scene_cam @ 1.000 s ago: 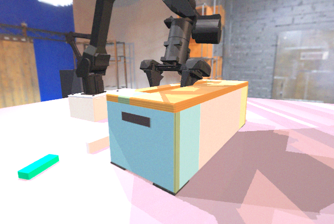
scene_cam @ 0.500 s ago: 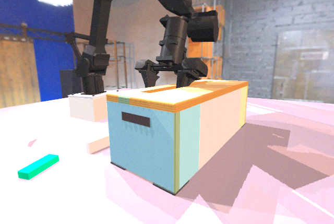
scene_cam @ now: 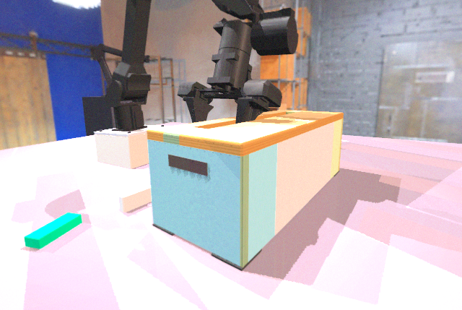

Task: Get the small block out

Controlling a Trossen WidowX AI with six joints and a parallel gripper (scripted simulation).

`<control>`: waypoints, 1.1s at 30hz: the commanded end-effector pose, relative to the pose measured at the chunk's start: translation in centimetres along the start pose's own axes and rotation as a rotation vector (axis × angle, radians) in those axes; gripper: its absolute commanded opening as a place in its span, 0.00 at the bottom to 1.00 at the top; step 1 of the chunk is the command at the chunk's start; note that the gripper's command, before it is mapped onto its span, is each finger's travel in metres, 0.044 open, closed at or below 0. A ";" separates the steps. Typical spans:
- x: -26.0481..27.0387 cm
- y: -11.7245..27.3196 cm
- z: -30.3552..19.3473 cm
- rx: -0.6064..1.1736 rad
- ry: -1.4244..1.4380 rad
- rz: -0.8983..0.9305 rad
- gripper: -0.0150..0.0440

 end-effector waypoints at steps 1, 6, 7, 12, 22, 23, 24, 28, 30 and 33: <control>-0.6 -0.7 -1.2 0.008 -0.020 -0.004 0.93; -0.7 -0.9 -1.9 0.009 -0.020 -0.004 0.93; -0.8 -1.0 -2.0 0.009 -0.020 -0.004 0.93; -0.9 -1.2 -2.7 0.010 -0.020 -0.004 0.93; -1.2 -1.6 -3.7 0.010 -0.020 -0.004 0.93; -1.2 -1.6 -3.7 0.010 -0.020 -0.004 0.93; -1.2 -1.6 -3.8 0.010 -0.020 -0.004 0.93; -1.3 -1.7 -4.0 0.011 -0.020 -0.004 0.93; -1.3 -1.7 -4.1 0.011 -0.020 -0.004 0.93; -1.3 -1.8 -4.2 0.011 -0.020 -0.004 0.93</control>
Point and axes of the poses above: the point midway between the two fingers, 35 mm back from their tips, its own y axis back along the fingers, its own x axis across the jaws, z = x × y, the point moved 1 cm from there along y, back along the fingers, and after that the axes turned 15 degrees about -y, right-handed, at the moved point
